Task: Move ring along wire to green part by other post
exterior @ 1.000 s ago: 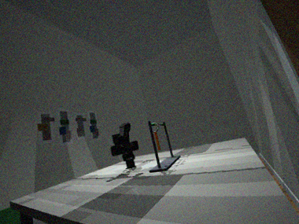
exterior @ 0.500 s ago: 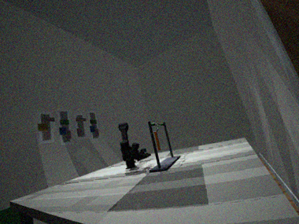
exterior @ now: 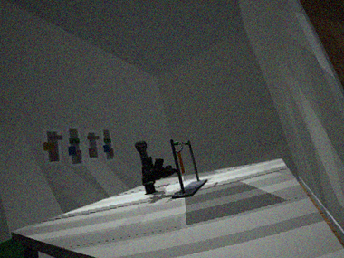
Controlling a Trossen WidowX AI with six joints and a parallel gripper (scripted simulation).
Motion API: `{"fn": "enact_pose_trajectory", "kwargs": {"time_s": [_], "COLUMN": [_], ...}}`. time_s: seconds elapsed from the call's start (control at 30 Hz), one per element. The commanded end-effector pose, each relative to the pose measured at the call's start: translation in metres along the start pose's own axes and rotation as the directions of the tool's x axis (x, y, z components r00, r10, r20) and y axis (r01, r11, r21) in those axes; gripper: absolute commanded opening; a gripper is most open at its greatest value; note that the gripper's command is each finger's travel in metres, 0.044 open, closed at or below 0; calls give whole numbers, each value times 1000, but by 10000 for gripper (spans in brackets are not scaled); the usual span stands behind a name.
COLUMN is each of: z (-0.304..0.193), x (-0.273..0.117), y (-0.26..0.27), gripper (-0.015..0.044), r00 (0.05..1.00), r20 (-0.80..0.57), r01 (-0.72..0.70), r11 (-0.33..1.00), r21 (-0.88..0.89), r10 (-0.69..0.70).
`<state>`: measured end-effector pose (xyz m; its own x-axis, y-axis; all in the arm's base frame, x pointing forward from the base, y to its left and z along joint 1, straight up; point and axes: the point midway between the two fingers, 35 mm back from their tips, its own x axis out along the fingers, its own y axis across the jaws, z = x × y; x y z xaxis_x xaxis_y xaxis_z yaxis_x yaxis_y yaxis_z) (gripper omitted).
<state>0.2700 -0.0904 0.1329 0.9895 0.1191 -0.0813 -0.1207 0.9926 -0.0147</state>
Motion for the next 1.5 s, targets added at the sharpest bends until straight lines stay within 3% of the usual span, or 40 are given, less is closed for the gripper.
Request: {"fn": "enact_pose_trajectory", "kwargs": {"time_s": [0.0,1.47], "z": [2,3], "x": [4,71], "y": [-2,-1], "gripper": [160,160], "r00": [1000,1000], "r20": [3,8], "r01": [5,5], "r11": [1000,1000], "r21": [5,5], "r10": [-5,-5]}}
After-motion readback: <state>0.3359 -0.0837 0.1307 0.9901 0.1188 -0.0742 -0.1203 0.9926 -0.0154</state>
